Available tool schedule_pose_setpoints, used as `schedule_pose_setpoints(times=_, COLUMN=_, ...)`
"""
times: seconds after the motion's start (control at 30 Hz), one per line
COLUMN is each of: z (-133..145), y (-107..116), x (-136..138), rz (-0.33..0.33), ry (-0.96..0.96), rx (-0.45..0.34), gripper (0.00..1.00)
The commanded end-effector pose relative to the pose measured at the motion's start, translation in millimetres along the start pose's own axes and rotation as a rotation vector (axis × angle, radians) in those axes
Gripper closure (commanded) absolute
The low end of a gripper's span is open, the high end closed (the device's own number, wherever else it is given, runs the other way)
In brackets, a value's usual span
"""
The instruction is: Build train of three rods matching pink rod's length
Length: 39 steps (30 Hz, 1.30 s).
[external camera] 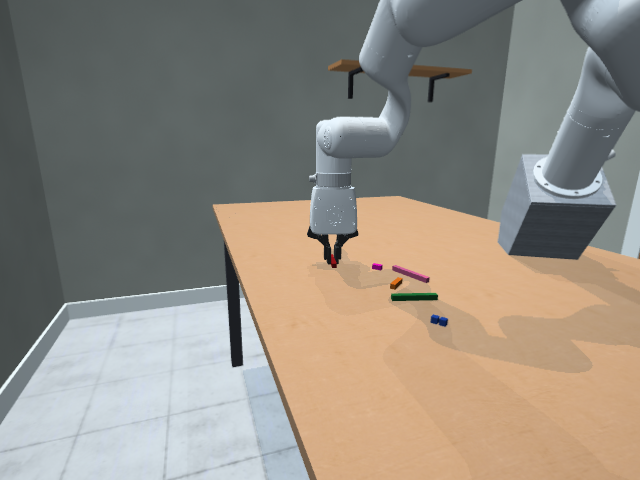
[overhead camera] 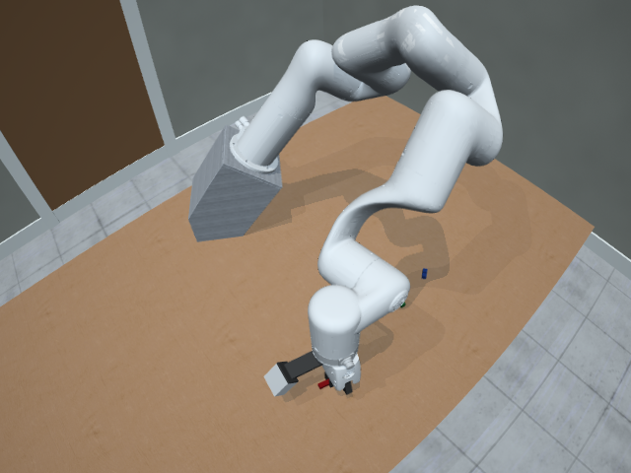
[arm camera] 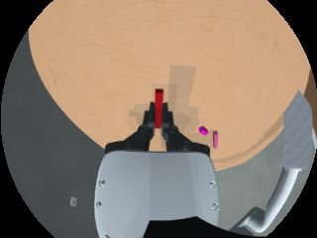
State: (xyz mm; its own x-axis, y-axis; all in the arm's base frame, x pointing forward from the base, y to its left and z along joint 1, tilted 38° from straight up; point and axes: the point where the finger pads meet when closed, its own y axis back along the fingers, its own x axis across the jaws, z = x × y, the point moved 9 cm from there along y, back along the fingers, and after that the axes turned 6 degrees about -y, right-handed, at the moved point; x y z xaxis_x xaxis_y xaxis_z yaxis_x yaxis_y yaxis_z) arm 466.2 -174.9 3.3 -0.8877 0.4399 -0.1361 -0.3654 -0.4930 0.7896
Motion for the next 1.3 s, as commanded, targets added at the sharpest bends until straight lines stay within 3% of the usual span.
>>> schedule_pose_setpoints(times=0.0, z=0, y=2, x=-1, rz=-0.003, ry=0.001, rx=0.001, gripper=0.96)
schedule_pose_setpoints(times=0.23, z=0, y=16, x=-1, rz=-0.003, ry=0.001, rx=0.001, gripper=0.96)
schedule_pose_setpoints(times=0.57, z=0, y=85, x=-1, rz=-0.003, ry=0.001, rx=0.001, gripper=0.96)
schedule_pose_setpoints(times=0.8, z=0, y=101, x=-1, rz=-0.003, ry=0.001, rx=0.001, gripper=0.96)
schedule_pose_setpoints(times=1.2, z=5, y=101, x=-1, rz=-0.003, ry=0.014, rx=0.002, gripper=0.96)
schedule_pose_setpoints(times=1.27, z=33, y=100, x=2, rz=0.000, ry=0.089, rx=0.009, gripper=0.96)
